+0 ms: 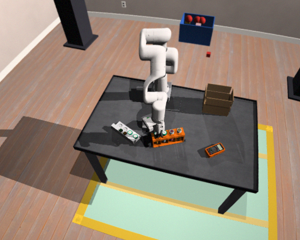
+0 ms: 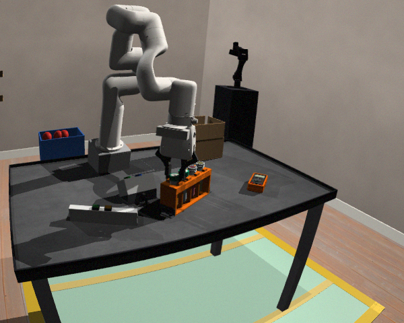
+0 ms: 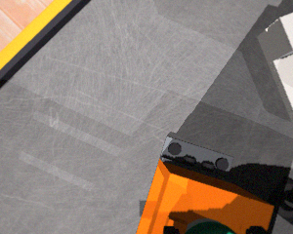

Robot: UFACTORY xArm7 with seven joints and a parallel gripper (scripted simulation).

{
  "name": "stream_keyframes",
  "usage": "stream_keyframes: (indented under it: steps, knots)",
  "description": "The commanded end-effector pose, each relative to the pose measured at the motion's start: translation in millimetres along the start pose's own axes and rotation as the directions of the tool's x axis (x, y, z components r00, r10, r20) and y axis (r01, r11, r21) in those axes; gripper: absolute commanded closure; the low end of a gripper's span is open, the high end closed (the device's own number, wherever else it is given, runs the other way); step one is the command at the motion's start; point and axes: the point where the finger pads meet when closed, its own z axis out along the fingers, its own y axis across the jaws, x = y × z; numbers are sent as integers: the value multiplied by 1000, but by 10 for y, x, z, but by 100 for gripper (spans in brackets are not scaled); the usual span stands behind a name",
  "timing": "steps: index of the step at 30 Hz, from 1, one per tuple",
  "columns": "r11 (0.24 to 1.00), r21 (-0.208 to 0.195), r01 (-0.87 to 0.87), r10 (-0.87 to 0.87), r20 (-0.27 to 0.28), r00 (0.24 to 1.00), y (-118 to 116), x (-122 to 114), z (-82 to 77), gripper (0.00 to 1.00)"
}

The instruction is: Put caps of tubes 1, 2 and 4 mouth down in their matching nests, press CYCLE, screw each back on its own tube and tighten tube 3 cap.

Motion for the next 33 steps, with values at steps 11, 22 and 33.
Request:
stream_keyframes:
  steps: [11,22,33]
  knots:
    - [886,38,462,-463,29,886,-7,12,-12,100]
    - [886,38,462,-463,29,886,-7,11,-12,54]
    - [995,25,96,-97,41,994,-6,12,-11,54]
